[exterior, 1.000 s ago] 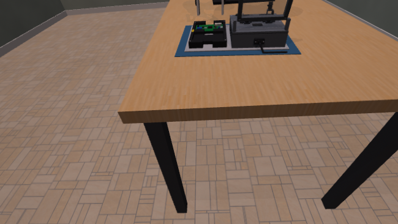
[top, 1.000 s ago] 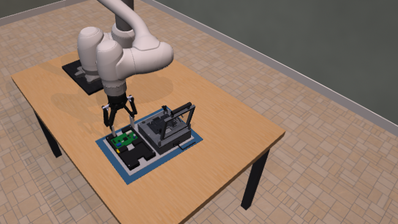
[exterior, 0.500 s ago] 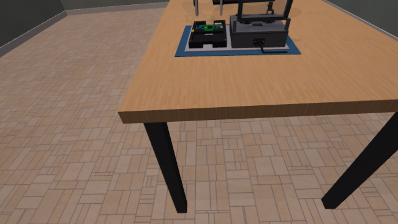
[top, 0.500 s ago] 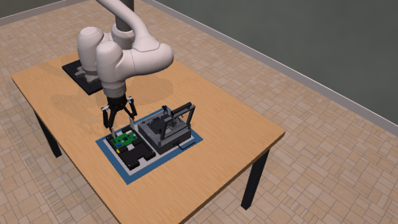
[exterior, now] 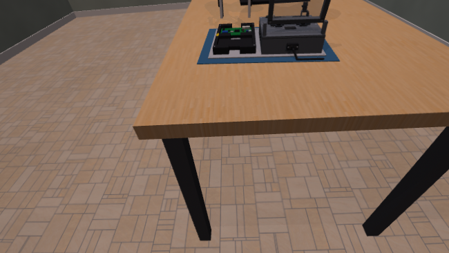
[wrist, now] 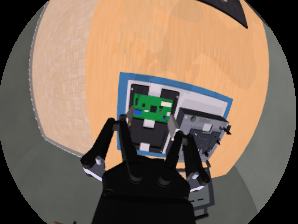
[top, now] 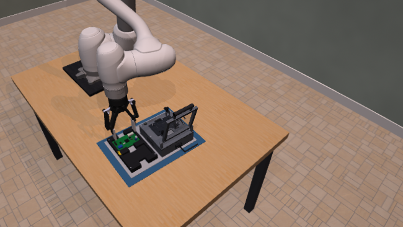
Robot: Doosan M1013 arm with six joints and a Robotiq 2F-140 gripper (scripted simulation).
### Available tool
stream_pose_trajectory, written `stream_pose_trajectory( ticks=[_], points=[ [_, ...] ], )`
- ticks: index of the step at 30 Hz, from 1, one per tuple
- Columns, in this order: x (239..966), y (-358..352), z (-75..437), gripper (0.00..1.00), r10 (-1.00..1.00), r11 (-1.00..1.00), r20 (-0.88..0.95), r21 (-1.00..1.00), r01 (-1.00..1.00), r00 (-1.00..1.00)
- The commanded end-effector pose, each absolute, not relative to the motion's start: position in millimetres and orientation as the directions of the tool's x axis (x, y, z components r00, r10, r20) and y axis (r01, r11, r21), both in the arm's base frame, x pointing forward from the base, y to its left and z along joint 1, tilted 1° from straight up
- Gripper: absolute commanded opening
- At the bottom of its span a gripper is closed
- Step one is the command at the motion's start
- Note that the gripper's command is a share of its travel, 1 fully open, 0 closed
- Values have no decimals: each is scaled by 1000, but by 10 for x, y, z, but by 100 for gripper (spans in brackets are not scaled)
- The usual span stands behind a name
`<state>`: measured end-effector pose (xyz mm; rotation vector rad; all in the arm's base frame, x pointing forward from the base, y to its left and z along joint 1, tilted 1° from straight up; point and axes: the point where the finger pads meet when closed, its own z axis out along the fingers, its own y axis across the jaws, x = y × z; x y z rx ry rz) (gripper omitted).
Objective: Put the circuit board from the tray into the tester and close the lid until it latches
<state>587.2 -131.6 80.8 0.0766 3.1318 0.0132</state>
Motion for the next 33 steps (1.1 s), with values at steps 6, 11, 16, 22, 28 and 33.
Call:
stream_pose_trajectory(
  ticks=[6,11,16,22,28,33],
  points=[
    [5872,-1316,809,58,-13,1000,-9,8,-13,-1000],
    [5872,-1316,809,58,-77,997,-10,8,-77,-997],
    [5872,-1316,809,58,-236,972,-11,6,-236,-972],
    [5872,-1316,809,58,-473,881,-12,3,-473,-881],
    [5872,-1316,809,58,-618,786,-12,1,-618,-786],
    [5872,-1316,809,58,-776,630,-12,-2,-776,-630]
  ],
)
